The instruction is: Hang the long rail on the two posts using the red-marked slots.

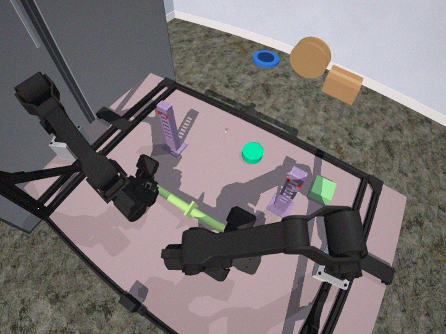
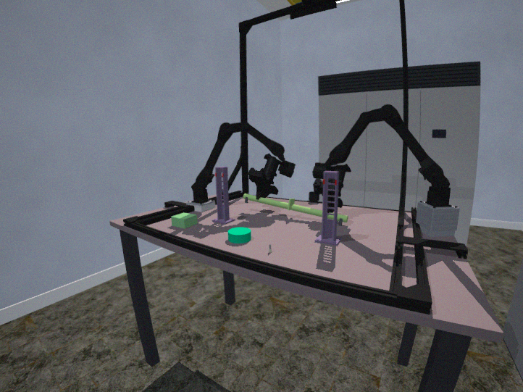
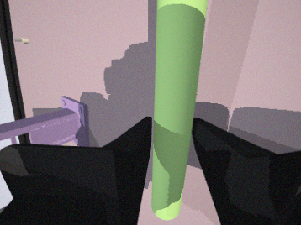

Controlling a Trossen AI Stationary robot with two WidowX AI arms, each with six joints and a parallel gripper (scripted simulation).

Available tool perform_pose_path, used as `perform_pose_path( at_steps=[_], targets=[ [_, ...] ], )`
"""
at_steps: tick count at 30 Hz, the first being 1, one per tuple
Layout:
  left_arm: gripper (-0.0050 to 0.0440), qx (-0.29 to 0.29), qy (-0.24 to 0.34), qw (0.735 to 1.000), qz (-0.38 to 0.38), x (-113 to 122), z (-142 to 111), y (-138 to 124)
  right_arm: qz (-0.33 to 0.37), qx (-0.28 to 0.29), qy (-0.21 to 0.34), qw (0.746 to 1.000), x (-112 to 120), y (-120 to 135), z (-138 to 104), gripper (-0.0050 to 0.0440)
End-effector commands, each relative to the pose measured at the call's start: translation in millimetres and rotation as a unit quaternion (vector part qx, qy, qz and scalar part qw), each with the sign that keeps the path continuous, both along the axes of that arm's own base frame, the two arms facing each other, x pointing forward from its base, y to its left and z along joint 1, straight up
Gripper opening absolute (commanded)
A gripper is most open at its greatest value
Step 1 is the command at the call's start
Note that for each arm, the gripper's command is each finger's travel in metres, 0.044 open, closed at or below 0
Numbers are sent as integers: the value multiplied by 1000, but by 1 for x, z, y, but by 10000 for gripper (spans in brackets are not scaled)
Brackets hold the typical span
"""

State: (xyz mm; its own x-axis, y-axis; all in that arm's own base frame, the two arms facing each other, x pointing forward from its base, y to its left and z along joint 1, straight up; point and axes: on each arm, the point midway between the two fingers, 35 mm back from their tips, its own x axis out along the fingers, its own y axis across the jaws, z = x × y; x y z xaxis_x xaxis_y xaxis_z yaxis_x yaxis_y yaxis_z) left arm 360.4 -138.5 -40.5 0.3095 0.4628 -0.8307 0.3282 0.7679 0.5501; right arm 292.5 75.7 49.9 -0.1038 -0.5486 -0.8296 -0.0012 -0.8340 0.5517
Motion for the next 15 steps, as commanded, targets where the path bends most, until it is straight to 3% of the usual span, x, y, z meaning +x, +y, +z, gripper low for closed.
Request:
perform_pose_path(
  at_steps=[1,2,4,12,15],
  targets=[
    [216,2,-1,1000,0,0,0,0,0,-2,-1,1000,1,0,1,0],
    [240,2,-1,1000,0,0,0,0,0,-2,-1,1000,0,0,0,0],
    [240,2,-1,1000,0,0,0,0,0,-2,-1,1000,0,0,0,0],
    [432,2,-1,1000,0,0,0,0,0,-2,-1,1000,0,0,0,0],
    [440,2,-1,1000,0,0,0,0,0,-2,-1,1000,0,0,0,0]
  ],
)
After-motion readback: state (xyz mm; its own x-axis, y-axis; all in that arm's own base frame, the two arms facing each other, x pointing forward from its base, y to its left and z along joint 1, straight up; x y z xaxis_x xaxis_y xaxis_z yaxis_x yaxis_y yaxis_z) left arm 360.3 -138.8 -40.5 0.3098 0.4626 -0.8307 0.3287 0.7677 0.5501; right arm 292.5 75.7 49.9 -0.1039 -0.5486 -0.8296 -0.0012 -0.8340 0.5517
